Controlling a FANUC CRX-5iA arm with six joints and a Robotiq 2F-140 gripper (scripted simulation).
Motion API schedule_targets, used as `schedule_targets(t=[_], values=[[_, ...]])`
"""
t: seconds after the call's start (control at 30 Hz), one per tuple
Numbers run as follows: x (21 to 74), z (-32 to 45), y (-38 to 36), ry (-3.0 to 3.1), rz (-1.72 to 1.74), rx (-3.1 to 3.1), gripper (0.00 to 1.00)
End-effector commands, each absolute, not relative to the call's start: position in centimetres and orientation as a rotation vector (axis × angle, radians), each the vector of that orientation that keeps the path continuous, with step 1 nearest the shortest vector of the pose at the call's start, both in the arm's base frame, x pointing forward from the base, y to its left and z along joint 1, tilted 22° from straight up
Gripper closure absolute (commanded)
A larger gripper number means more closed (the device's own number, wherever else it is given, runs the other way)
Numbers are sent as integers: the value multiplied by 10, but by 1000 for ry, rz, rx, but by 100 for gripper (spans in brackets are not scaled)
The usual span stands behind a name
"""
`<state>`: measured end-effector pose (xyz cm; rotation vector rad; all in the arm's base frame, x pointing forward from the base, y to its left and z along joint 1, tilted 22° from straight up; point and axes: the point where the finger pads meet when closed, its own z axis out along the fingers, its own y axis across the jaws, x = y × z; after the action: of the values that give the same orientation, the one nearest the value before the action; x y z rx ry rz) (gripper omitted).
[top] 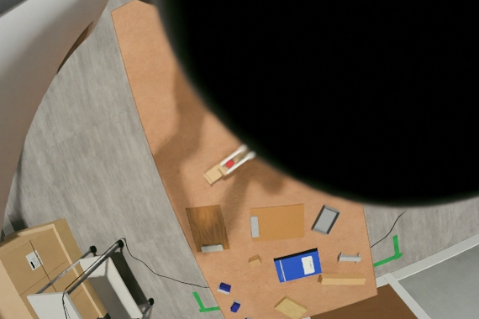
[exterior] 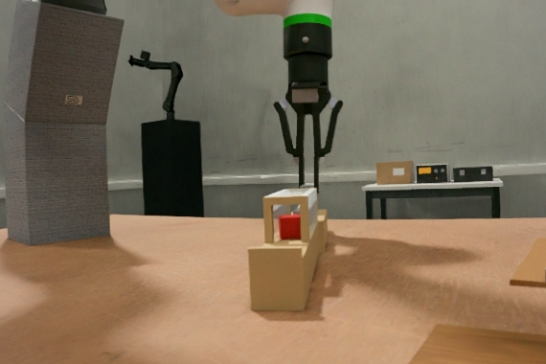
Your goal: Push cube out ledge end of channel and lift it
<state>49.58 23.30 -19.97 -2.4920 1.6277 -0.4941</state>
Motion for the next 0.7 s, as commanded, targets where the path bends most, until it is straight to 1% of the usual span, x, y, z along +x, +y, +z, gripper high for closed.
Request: schedule_targets(t=[0.0, 0.27, 0.67], values=[[498, -206, 233, 1603, -515, -2462, 90], [504, -221, 232, 1603, -515, -2462, 90], [505, -222, 232, 1603, -515, -2462, 90]])
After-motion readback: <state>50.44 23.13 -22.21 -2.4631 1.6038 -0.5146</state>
